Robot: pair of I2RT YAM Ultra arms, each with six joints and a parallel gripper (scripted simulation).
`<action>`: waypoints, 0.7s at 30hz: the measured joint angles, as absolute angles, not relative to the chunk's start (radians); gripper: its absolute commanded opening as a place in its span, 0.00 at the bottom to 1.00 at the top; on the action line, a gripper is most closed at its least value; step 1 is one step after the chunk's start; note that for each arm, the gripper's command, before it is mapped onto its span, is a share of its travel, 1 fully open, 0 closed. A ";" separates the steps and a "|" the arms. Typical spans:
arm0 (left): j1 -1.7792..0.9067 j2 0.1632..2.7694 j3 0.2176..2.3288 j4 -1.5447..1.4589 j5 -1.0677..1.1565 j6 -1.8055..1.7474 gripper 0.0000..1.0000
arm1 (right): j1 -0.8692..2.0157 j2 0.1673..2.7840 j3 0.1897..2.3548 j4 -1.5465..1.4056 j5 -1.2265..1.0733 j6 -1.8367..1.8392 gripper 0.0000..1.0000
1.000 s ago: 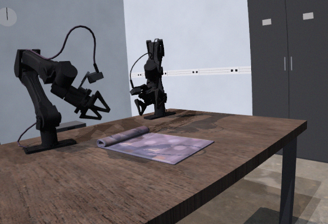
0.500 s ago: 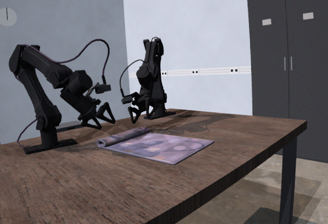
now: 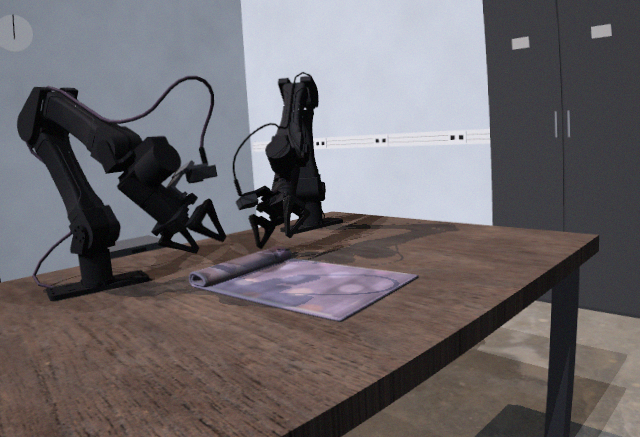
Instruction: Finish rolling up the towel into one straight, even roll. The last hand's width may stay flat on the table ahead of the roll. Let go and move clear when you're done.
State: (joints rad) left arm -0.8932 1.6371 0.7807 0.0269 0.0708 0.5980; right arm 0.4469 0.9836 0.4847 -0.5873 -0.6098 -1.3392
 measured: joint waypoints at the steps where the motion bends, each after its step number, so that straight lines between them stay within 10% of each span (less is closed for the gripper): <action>1: -0.893 1.640 0.777 0.033 0.071 0.598 0.98 | 0.447 0.984 0.485 -0.587 -0.610 -1.339 0.98; 12: -0.894 1.708 0.733 0.137 0.074 0.598 0.98 | 0.447 0.984 0.485 -0.587 -0.609 -1.339 0.98; 21: -0.896 1.728 0.733 0.171 0.075 0.598 0.68 | 0.447 0.984 0.485 -0.587 -0.609 -1.339 0.98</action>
State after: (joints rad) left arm -0.8959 1.7279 0.7334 0.1715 0.0753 0.5980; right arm 0.4469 0.9836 0.4847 -0.5873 -0.6094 -1.3392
